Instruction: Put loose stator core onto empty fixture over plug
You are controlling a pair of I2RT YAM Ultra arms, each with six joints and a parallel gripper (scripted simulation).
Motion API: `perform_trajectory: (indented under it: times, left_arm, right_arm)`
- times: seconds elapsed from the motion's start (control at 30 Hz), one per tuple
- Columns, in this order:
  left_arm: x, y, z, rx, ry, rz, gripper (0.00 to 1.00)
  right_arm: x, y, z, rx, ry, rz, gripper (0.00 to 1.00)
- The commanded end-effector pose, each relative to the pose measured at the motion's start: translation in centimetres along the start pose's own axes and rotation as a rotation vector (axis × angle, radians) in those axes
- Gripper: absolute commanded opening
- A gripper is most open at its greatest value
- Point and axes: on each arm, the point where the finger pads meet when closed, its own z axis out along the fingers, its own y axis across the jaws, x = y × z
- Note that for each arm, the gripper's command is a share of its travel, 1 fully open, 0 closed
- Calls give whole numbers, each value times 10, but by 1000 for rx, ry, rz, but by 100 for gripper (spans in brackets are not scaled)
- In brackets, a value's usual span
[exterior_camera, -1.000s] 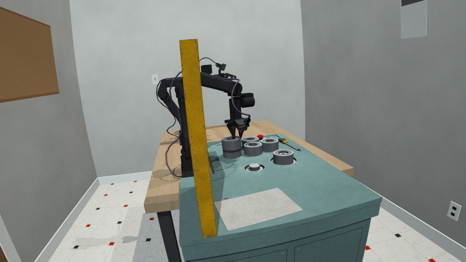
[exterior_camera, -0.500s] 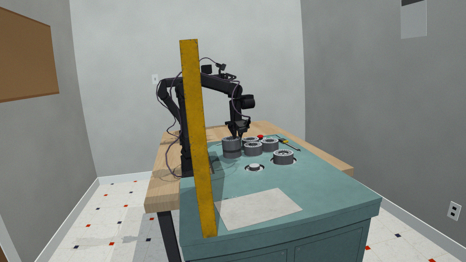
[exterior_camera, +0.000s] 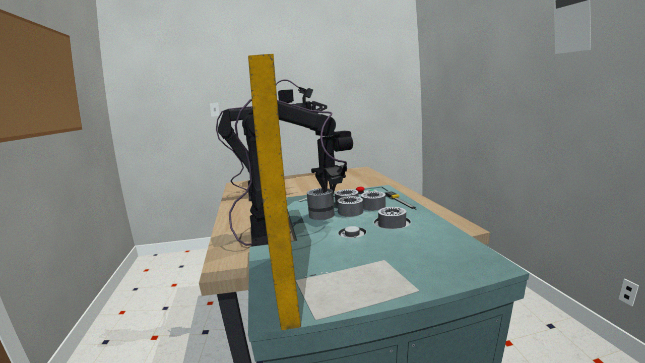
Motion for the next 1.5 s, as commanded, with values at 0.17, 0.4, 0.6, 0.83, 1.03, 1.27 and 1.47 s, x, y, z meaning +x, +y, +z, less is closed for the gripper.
perform_trajectory:
  times: [0.17,0.4,0.6,0.83,1.03,1.27,1.47]
  left_arm:
    - [-22,1,-7,-5,-56,-2,100]
    - [-22,1,-7,-5,-56,-2,100]
    - [-22,1,-7,-5,-56,-2,100]
    - [-22,1,-7,-5,-56,-2,100]
    - [-22,1,-7,-5,-56,-2,100]
    - [-22,1,-7,-5,-56,-2,100]
    - [-22,1,-7,-5,-56,-2,100]
  right_arm:
    - [-3,2,-27,-32,-3,8,0]
    - [0,2,-34,-38,13,-2,0]
    - [-1,1,-37,-45,-2,-12,0]
    - [-6,3,-39,-51,-1,9,0]
    - [-25,3,-38,-46,-13,54,0]
    - [-39,7,-37,-43,10,107,0]
    - [-48,7,-28,-10,15,138,0]
